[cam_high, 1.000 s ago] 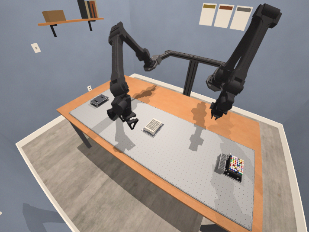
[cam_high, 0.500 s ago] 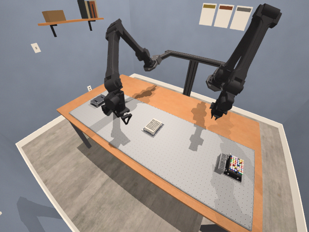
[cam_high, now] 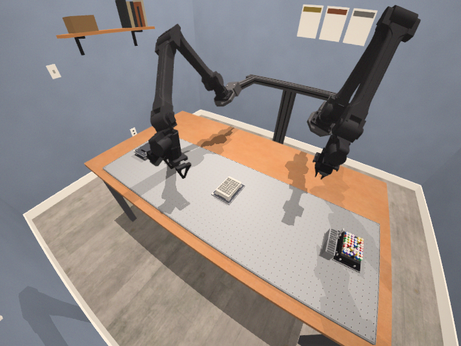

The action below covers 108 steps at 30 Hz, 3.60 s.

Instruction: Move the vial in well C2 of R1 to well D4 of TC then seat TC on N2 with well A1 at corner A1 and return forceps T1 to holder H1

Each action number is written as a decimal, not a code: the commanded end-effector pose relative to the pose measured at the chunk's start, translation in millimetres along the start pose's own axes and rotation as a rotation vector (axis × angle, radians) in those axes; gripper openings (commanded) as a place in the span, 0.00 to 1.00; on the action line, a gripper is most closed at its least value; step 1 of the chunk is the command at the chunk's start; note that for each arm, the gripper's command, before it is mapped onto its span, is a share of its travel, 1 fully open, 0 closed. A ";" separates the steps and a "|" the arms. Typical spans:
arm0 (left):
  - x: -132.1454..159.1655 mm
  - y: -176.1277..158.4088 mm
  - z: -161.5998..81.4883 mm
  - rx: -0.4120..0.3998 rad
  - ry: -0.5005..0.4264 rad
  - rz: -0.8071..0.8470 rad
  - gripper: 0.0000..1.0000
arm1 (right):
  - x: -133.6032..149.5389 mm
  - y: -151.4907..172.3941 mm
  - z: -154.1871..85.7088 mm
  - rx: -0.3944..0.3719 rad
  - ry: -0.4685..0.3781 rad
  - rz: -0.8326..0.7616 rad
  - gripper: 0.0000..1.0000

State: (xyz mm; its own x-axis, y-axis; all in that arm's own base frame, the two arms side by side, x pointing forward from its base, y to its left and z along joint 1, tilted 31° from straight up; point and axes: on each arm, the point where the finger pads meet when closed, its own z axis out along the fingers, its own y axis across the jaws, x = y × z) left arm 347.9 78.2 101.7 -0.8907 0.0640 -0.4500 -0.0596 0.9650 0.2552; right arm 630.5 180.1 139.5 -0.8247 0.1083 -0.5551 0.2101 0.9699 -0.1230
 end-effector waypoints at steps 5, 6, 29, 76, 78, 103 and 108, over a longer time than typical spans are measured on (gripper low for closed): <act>-9.2 2.1 -3.4 -0.003 -0.017 -0.004 0.24 | -9.9 -11.1 -23.6 -0.030 -0.042 -0.029 1.00; -9.2 2.1 -3.4 -0.003 -0.017 -0.004 0.24 | -12.9 -25.5 -19.9 -0.019 -0.040 -0.014 1.00; -9.2 2.1 -3.4 -0.003 -0.017 -0.004 0.24 | 13.6 -104.3 -29.6 -0.001 -0.018 -0.051 1.00; -9.2 2.1 -3.4 -0.003 -0.017 -0.004 0.24 | 108.4 -235.2 -50.8 0.030 0.031 -0.138 1.00; -9.2 2.1 -3.4 -0.003 -0.017 -0.004 0.24 | 114.2 -240.6 -51.8 0.030 0.031 -0.138 1.00; -9.2 2.1 -3.4 -0.003 -0.017 -0.004 0.24 | 188.2 -291.8 -61.1 0.042 0.067 -0.191 1.00; -9.2 2.1 -3.4 -0.003 -0.017 -0.004 0.24 | 199.9 -298.9 -62.1 0.043 0.056 -0.189 1.00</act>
State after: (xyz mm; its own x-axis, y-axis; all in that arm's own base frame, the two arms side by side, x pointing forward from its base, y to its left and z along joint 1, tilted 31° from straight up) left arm 347.9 78.2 101.7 -0.8907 0.0640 -0.4500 -0.0596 0.9650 0.2552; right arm 374.4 -68.7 110.1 -0.8917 -0.0387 -0.4511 0.0817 0.9663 -0.2443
